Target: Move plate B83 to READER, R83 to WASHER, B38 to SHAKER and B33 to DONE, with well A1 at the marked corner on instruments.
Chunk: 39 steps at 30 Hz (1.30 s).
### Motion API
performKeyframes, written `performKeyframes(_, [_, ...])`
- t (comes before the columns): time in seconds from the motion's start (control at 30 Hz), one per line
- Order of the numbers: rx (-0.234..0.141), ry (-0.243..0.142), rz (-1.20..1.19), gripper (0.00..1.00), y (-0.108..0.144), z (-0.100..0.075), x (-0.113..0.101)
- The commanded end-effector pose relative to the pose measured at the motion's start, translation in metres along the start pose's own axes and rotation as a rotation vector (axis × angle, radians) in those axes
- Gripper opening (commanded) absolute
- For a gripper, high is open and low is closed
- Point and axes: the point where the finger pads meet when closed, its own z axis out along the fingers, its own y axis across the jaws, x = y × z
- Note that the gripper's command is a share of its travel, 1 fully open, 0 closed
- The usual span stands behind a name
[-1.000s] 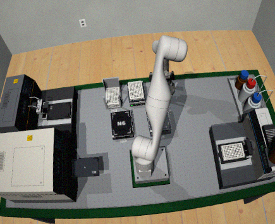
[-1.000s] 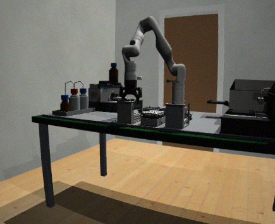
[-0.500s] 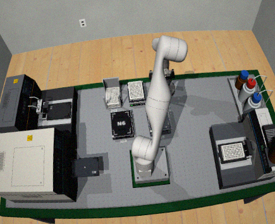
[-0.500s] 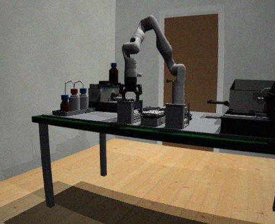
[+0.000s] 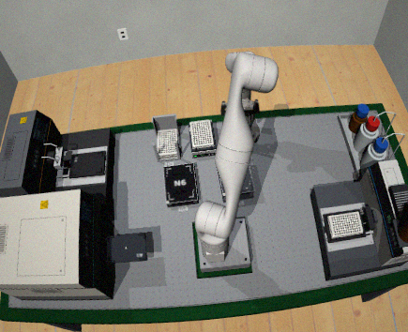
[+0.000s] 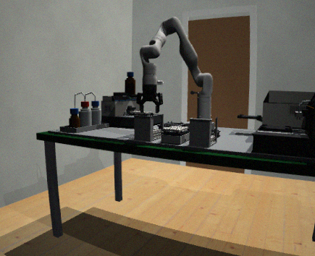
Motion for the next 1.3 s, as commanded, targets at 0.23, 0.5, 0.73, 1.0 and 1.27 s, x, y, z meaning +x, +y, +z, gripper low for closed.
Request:
performKeyframes(0.23, [0.0, -0.002, 0.0, 1.0, 0.0, -0.013, 0.0])
performKeyframes(0.5, [0.0, -0.002, 0.0, 1.0, 0.0, -0.023, 0.0])
performKeyframes(0.73, [0.0, -0.002, 0.0, 1.0, 0.0, -0.03, 0.0])
performKeyframes(1.0, [0.0, -0.002, 0.0, 1.0, 0.0, -0.041, 0.0])
performKeyframes(1.27, [0.0, -0.002, 0.0, 1.0, 0.0, -0.05, 0.0])
